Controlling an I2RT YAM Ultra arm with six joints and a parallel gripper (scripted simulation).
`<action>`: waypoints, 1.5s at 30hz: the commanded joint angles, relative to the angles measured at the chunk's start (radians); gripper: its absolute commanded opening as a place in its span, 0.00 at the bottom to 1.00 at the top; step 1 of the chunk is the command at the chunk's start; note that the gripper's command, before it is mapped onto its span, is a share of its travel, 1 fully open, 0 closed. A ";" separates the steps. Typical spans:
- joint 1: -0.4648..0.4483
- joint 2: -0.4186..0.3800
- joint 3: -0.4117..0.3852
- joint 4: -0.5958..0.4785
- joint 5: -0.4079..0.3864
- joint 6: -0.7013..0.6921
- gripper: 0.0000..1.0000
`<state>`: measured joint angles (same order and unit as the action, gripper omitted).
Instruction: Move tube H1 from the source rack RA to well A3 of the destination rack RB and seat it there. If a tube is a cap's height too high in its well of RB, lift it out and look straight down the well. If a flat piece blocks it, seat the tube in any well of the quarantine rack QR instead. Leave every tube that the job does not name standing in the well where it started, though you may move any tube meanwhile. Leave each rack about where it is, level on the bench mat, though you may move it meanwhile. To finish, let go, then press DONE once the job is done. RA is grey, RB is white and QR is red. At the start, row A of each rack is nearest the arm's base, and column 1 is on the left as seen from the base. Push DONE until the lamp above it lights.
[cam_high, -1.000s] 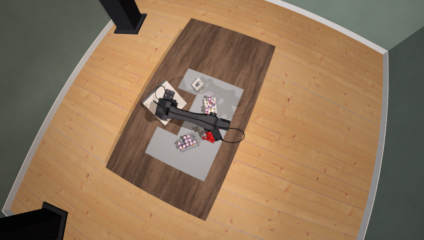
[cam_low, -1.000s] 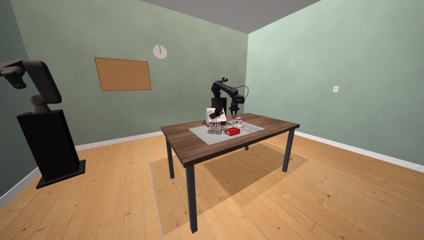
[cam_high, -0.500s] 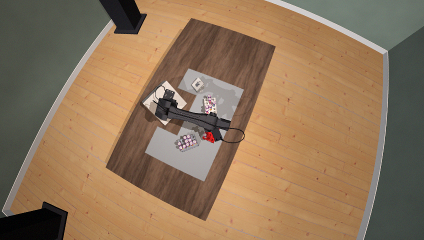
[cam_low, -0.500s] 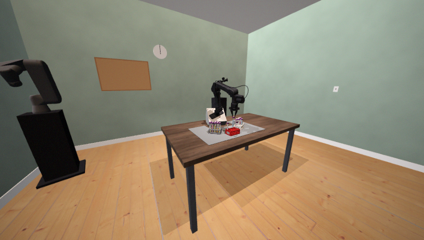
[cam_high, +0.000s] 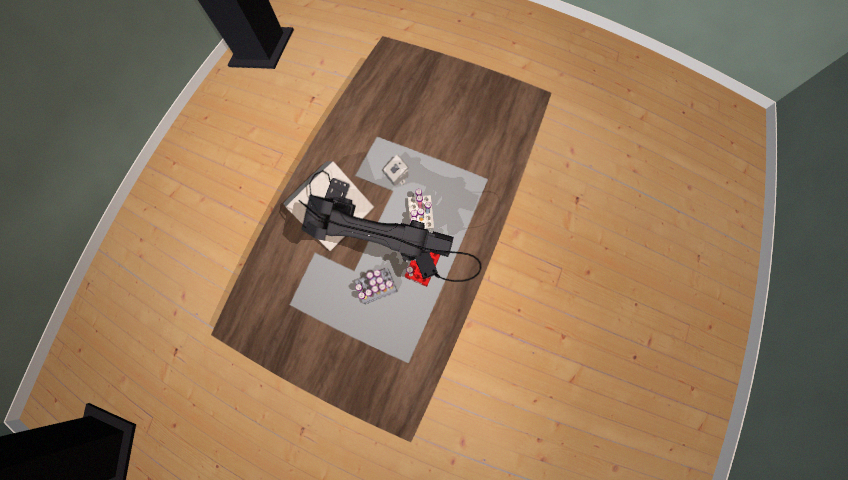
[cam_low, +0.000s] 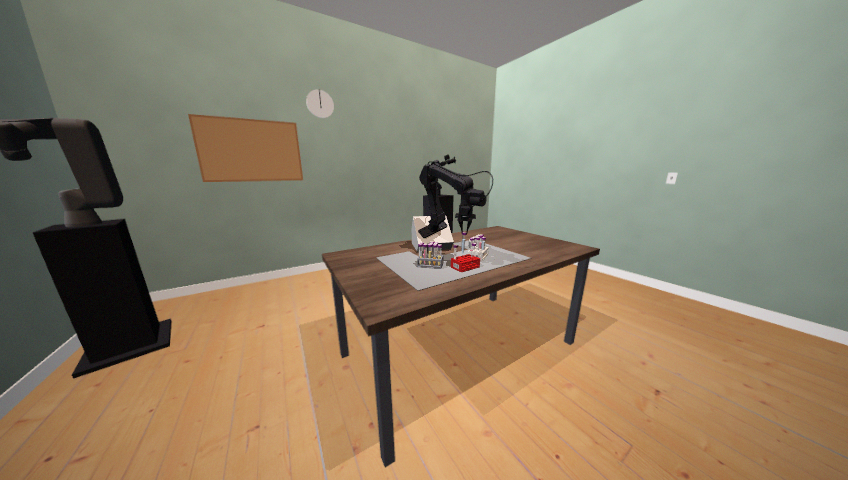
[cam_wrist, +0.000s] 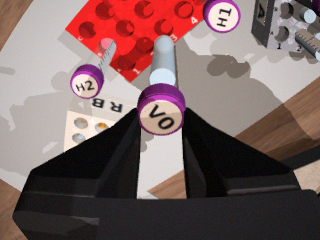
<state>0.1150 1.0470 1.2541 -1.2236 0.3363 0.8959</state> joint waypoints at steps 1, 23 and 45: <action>0.019 -0.060 -0.023 0.010 0.021 0.020 0.00; 0.050 -0.173 -0.140 -0.006 0.039 0.048 0.00; 0.159 -0.243 -0.177 -0.044 0.116 -0.109 0.00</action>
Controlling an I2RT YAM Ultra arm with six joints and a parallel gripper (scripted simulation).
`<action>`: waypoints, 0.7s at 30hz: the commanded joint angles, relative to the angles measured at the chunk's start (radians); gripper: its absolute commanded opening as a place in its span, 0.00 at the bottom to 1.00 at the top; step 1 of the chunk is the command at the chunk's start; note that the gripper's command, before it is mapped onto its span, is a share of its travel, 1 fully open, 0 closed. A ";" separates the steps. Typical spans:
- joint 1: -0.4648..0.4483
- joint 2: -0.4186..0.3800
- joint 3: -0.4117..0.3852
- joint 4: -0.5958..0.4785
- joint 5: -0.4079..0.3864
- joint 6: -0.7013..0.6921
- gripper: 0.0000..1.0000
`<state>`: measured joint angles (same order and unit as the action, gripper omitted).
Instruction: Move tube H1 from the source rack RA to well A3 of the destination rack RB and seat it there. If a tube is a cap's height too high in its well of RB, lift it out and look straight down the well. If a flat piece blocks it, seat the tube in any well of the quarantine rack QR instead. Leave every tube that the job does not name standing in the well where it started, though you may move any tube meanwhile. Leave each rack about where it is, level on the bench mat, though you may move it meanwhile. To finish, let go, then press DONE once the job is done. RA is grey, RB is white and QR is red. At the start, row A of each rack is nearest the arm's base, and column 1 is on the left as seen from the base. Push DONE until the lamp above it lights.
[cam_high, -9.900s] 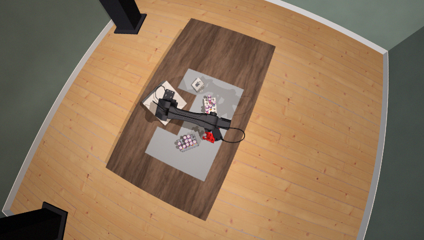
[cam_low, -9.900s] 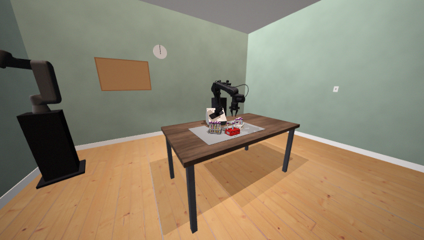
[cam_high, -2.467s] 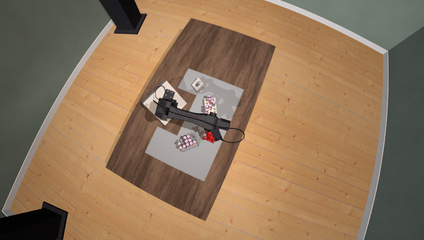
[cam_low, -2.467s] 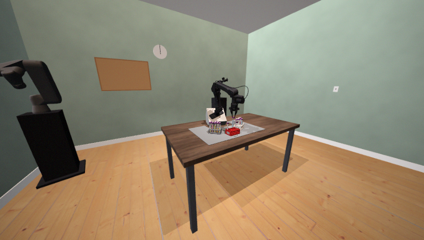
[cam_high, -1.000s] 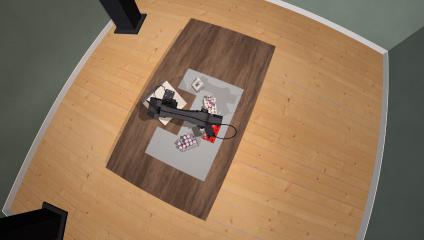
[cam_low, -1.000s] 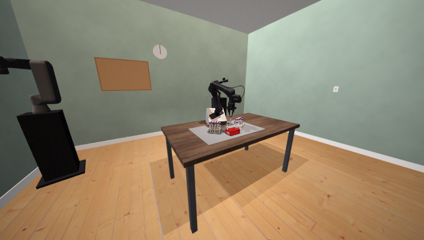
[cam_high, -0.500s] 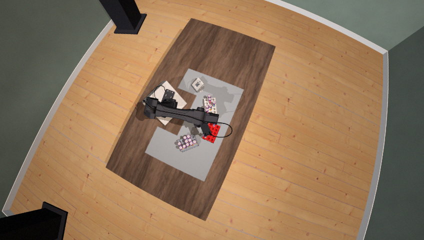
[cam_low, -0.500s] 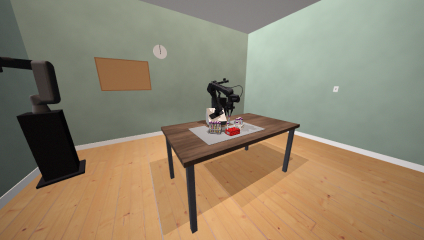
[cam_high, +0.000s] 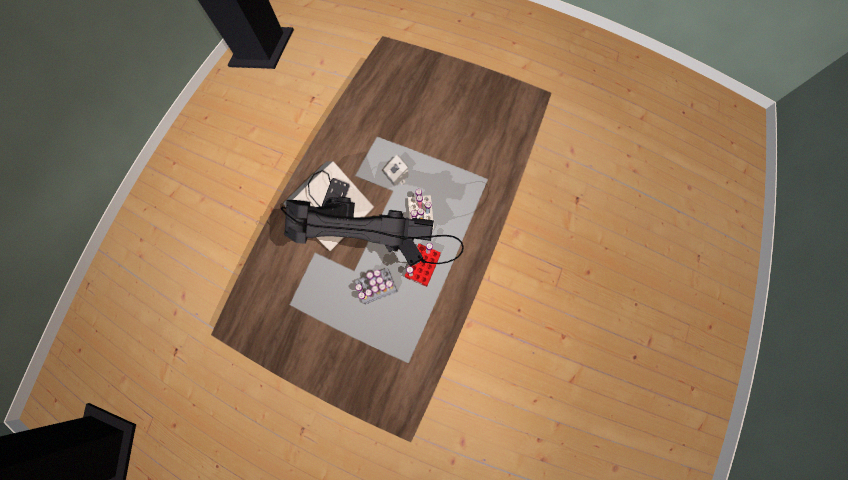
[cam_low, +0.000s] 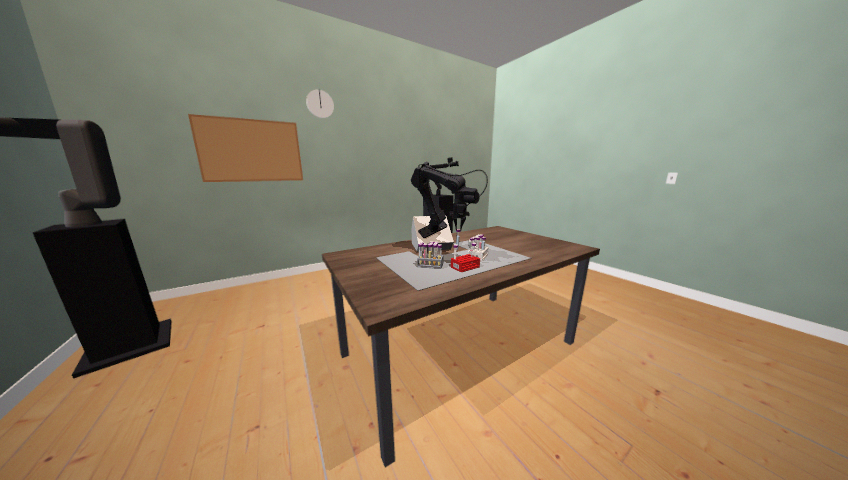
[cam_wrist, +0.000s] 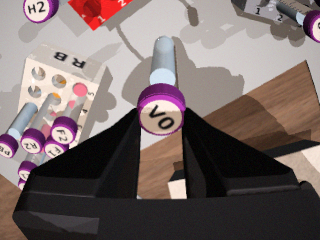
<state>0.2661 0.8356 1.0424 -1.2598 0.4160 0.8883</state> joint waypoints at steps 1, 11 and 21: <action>0.007 -0.030 0.035 -0.008 0.039 -0.131 0.00; 0.011 -0.032 0.032 -0.006 0.028 -0.395 0.00; 0.003 -0.034 0.032 -0.001 0.019 -0.627 0.00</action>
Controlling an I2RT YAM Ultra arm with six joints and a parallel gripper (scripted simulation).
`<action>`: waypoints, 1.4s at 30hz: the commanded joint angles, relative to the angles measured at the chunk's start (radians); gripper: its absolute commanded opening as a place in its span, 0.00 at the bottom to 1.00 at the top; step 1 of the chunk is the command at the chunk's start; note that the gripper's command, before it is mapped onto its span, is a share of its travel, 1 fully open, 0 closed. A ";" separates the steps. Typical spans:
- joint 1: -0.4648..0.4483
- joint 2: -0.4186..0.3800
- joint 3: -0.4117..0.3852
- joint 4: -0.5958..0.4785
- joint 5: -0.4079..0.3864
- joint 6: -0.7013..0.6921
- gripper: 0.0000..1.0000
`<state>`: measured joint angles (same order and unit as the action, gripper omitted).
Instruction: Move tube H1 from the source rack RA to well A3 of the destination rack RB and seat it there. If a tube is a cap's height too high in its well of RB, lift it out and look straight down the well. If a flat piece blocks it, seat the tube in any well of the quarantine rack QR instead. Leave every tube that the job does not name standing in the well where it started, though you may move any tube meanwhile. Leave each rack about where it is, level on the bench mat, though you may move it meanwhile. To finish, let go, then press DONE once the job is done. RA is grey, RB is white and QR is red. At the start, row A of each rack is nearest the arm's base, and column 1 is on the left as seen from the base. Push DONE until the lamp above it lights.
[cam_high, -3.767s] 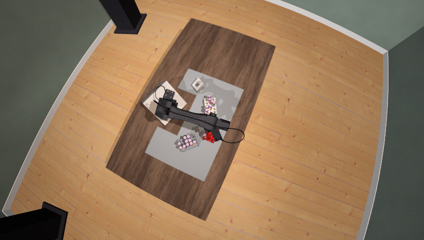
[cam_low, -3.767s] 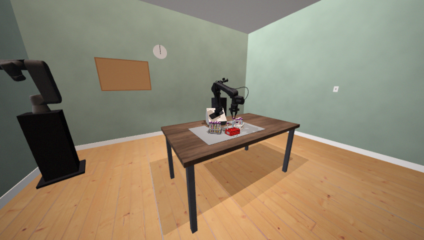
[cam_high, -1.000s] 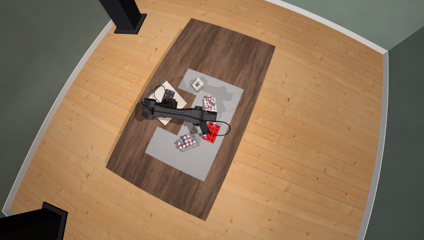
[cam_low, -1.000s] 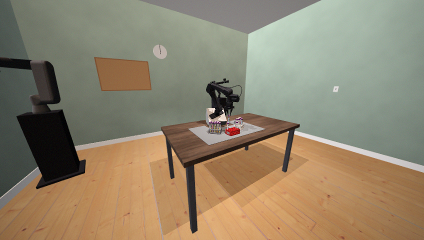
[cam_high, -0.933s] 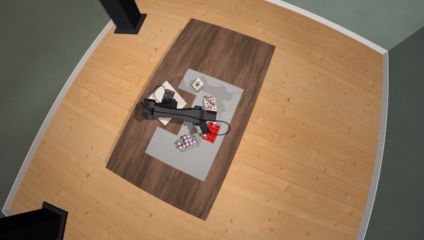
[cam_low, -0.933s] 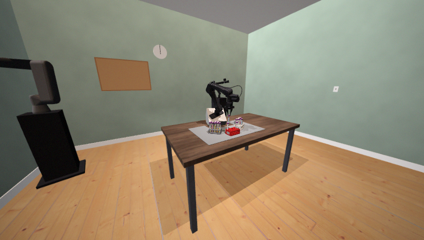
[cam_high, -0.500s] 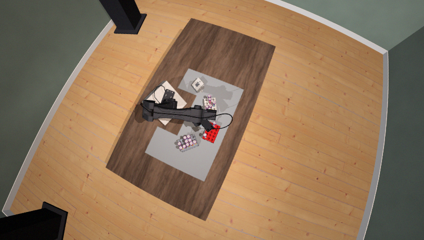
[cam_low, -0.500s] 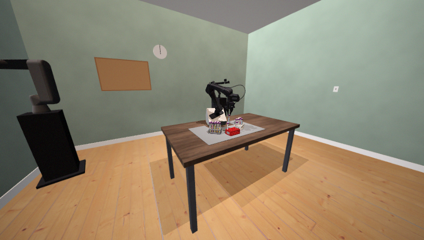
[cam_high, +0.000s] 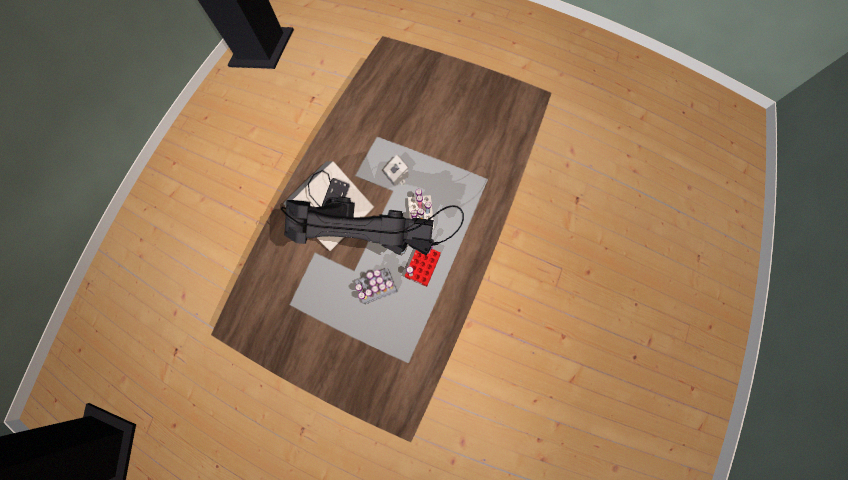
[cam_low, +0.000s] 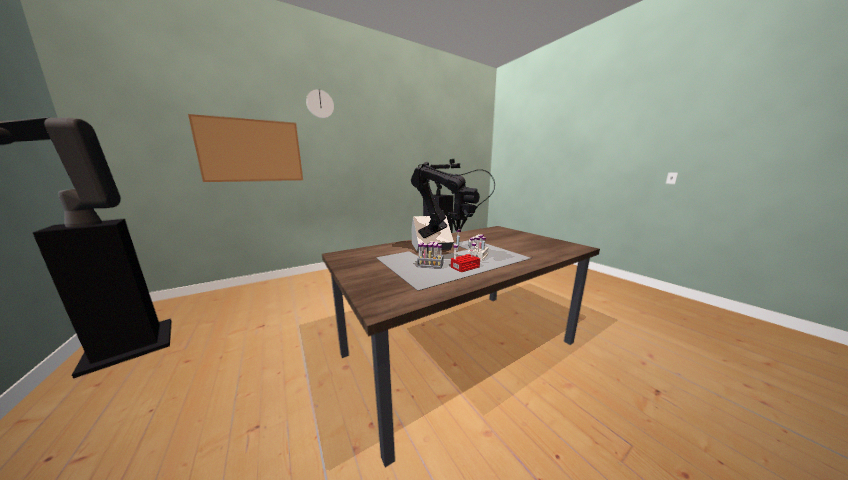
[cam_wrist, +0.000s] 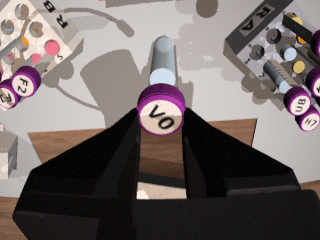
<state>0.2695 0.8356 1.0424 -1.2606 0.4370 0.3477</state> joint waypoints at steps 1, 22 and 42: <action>-0.015 -0.046 0.012 0.000 -0.010 -0.101 0.00; -0.405 -0.254 -0.111 0.024 -0.205 -0.446 0.00; -1.279 -0.284 -0.137 -0.027 -0.672 -1.120 0.00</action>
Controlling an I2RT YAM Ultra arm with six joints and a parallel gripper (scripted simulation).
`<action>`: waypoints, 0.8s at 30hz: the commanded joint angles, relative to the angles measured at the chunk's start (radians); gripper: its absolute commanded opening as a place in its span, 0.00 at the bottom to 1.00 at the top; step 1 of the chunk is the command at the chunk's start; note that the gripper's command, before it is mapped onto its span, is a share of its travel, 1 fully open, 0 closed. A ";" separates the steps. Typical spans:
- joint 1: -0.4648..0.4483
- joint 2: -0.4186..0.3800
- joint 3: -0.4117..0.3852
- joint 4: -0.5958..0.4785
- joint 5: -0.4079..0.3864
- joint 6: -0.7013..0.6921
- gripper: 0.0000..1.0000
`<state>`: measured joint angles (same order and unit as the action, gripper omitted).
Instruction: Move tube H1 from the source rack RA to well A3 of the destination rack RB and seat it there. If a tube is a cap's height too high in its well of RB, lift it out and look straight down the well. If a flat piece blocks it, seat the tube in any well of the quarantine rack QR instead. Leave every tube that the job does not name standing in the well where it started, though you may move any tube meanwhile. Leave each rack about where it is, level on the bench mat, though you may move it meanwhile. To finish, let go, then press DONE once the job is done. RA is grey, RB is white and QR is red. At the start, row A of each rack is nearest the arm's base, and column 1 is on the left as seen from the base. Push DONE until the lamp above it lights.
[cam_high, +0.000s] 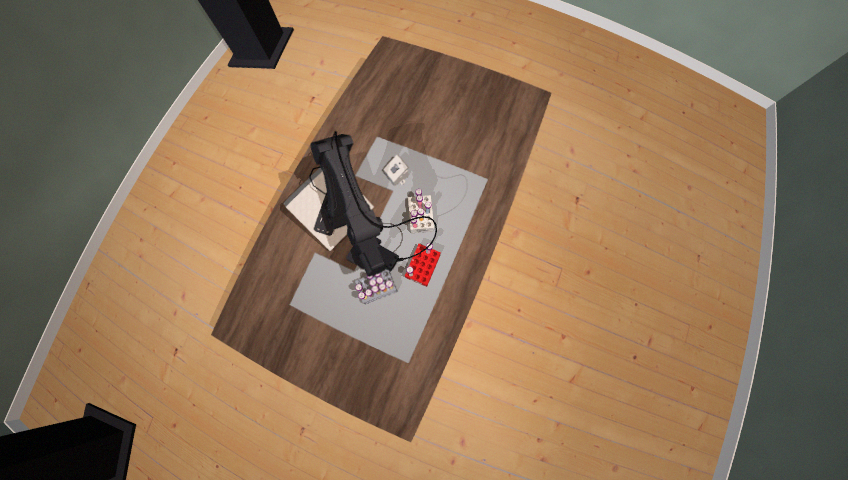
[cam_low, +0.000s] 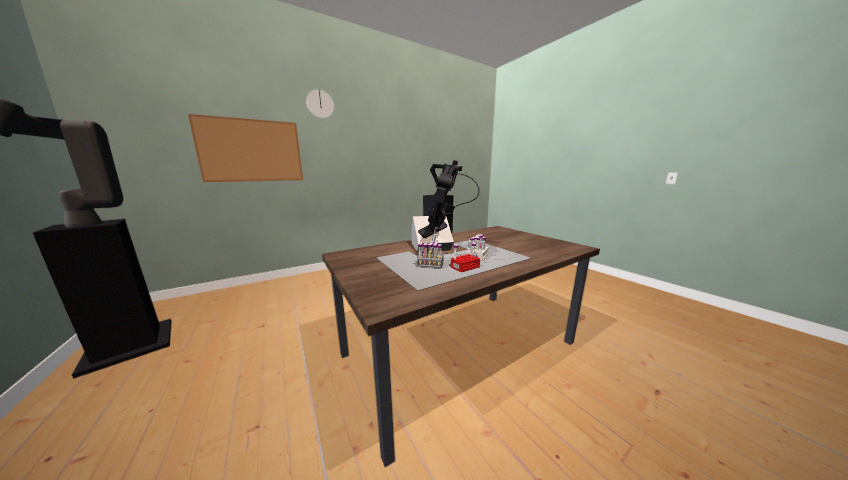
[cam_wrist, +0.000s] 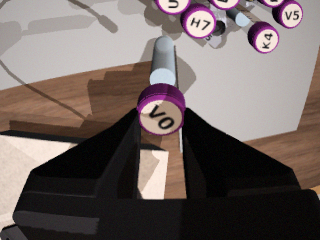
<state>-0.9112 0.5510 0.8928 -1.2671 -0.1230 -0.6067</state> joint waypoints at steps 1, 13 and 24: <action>-0.149 0.006 0.012 -0.027 -0.137 -0.207 0.00; -0.693 0.142 0.011 -0.128 -0.404 -0.715 0.00; -0.895 0.259 0.016 -0.224 -0.532 -1.016 0.00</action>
<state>-1.7840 0.7902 0.8936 -1.4490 -0.6022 -1.5253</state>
